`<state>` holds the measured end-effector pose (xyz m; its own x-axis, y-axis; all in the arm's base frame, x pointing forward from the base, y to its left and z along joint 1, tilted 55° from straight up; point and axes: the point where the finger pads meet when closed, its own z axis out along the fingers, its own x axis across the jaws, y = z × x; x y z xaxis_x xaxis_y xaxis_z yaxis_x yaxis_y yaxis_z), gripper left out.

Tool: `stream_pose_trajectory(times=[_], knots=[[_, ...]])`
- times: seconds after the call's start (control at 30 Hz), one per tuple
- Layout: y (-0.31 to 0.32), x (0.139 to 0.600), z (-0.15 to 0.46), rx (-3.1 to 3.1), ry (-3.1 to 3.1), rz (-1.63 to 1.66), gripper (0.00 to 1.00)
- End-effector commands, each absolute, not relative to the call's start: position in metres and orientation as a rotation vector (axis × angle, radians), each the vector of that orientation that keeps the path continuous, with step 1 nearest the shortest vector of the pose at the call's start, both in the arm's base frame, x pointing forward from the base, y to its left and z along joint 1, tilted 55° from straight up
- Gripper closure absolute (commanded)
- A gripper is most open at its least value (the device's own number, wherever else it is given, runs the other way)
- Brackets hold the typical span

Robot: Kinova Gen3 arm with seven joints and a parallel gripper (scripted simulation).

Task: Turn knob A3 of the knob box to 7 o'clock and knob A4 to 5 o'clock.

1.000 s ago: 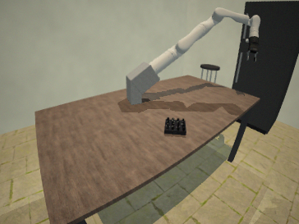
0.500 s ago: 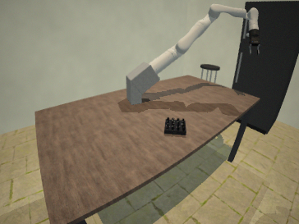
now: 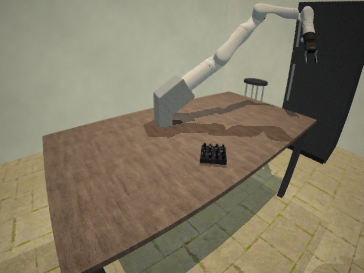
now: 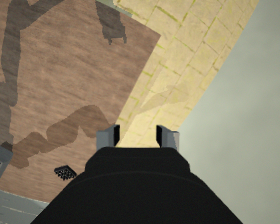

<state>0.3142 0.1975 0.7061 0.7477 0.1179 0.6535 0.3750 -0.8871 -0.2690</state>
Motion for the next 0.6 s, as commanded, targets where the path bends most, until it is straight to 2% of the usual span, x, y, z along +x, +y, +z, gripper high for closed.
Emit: stream_pose_trajectory(times=[0.0, 0.57], knots=[[0.185, 0.316, 0.71, -2.554, -0.332, -0.933, 0.0], [0.161, 0.323, 0.714, -2.536, -0.217, -0.944, 0.0]])
